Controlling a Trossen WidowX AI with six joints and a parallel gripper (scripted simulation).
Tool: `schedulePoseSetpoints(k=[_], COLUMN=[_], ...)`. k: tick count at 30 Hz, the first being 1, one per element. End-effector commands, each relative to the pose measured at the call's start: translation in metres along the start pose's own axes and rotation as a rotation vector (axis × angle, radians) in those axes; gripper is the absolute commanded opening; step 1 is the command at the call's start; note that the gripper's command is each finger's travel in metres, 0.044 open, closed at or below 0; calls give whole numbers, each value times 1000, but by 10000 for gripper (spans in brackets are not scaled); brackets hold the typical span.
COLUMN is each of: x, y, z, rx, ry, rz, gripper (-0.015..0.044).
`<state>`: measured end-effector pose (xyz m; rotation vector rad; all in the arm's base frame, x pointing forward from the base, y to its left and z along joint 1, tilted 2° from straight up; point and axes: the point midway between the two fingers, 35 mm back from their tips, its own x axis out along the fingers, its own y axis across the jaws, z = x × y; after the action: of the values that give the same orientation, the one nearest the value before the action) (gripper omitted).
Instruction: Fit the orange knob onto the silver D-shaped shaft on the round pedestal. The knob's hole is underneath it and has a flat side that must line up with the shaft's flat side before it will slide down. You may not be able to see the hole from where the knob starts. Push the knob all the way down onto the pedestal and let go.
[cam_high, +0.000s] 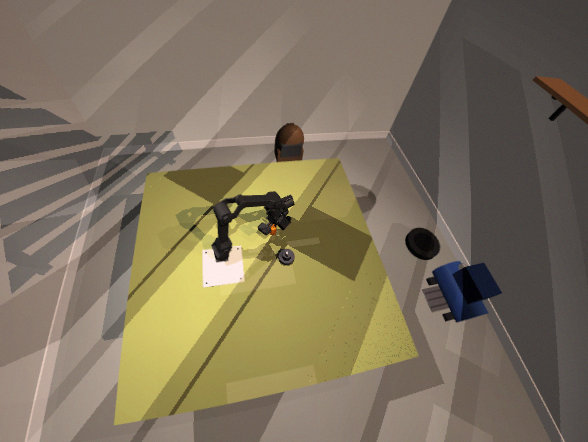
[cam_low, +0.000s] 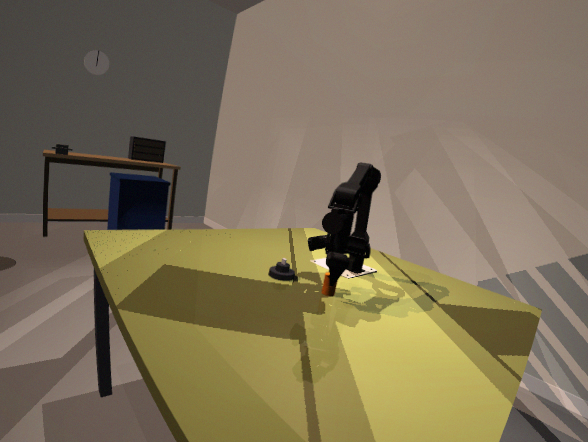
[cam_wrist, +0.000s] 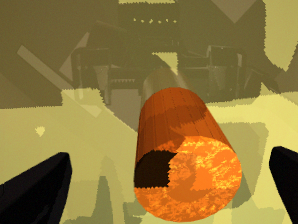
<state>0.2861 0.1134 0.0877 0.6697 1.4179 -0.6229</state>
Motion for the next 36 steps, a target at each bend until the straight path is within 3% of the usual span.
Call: schedulePoseSetpoints(k=[1, 20, 30, 36], x=[8, 36, 36, 36], y=[-2, -4, -4, -4], z=[0, -1, -1, -1], rx=[1, 1, 1, 1], ry=[0, 0, 0, 0], rz=[-10, -10, -10, -10], gripper=[440, 440, 177, 118])
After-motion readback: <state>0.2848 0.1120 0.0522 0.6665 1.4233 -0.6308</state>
